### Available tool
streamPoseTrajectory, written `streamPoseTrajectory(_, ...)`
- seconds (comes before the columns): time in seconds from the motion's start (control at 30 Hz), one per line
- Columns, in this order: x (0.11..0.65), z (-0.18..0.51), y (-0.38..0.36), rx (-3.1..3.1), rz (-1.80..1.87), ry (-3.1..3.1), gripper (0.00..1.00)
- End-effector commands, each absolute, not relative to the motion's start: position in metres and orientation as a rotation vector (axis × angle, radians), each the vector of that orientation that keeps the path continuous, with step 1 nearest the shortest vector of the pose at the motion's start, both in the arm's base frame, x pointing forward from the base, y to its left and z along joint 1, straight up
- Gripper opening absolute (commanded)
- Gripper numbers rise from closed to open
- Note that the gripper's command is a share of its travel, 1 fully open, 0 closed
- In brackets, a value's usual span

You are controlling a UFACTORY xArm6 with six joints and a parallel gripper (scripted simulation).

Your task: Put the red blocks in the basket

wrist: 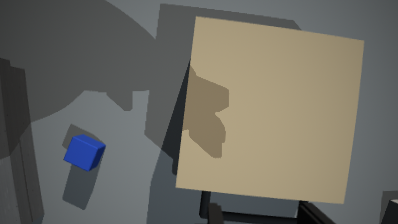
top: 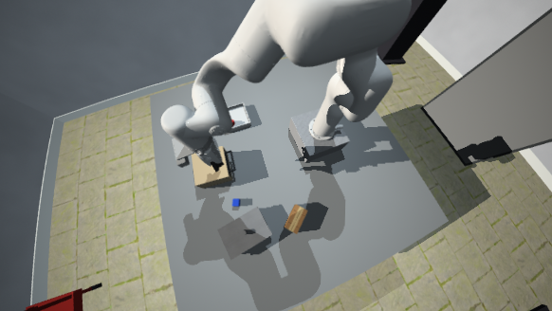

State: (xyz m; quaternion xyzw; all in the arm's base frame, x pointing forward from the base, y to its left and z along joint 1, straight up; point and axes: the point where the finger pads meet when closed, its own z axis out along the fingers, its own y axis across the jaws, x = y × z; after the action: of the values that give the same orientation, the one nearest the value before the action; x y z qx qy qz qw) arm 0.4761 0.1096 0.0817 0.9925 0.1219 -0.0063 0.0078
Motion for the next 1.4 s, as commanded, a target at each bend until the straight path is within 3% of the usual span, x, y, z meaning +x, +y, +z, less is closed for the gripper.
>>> streamPoseTrajectory(0.0,0.464,0.083,0.18,3.093,-0.013,0.565,0.5)
streamPoseTrajectory(0.47,0.418,0.082,0.399,3.089,-0.013,0.586,0.5)
streamPoseTrajectory(0.77,0.418,0.082,0.399,3.089,-0.013,0.586,0.5)
streamPoseTrajectory(0.8,0.418,0.082,0.399,3.089,-0.013,0.586,0.44)
streamPoseTrajectory(1.37,0.418,0.082,0.399,3.089,-0.013,0.586,0.44)
